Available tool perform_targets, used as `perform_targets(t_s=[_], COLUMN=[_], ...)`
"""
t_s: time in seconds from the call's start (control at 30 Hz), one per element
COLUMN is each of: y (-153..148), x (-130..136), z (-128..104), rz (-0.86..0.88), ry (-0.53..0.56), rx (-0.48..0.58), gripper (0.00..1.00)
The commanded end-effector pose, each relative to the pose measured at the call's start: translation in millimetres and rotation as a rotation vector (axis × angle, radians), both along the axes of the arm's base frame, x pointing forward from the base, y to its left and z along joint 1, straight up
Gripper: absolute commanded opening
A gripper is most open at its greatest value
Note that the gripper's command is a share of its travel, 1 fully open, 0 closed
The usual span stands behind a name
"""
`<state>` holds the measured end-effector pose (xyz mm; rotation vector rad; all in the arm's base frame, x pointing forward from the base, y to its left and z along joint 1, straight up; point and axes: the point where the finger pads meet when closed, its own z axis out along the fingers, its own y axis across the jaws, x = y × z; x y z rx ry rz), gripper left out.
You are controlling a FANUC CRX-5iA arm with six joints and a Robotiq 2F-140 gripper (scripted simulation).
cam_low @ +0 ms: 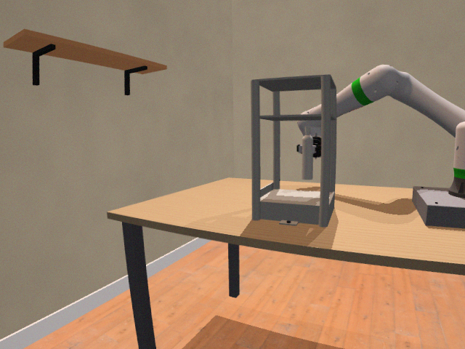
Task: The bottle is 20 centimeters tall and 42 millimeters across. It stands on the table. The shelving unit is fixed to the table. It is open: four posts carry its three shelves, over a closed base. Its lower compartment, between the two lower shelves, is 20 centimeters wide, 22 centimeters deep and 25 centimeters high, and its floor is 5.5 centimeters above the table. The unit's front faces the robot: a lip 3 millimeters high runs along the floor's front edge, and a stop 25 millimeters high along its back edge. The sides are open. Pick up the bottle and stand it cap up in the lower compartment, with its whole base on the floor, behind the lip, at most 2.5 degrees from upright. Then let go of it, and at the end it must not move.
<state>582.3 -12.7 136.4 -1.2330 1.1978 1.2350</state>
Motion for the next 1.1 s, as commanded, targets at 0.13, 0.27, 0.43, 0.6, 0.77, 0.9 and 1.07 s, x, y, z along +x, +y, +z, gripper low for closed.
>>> perform_targets(t_s=[0.13,0.27,0.43,0.6,0.77,0.9,1.07], y=[8.1,16.3,28.6,42.9,52.2,65.0,81.1], x=[-0.2,-0.4,-0.8,-1.3,-1.6,-2.0,-2.6], z=[0.2,0.1,0.1,0.1,0.1,0.0,0.0], rz=[0.0,0.0,0.0,0.0,0.0,0.0,0.0], ry=[0.0,0.0,0.0,0.0,0.0,0.0,0.0], rx=[0.0,0.0,0.0,0.0,0.0,0.0,0.0], gripper=[0.0,0.0,0.0,0.0,0.0,0.0,0.0])
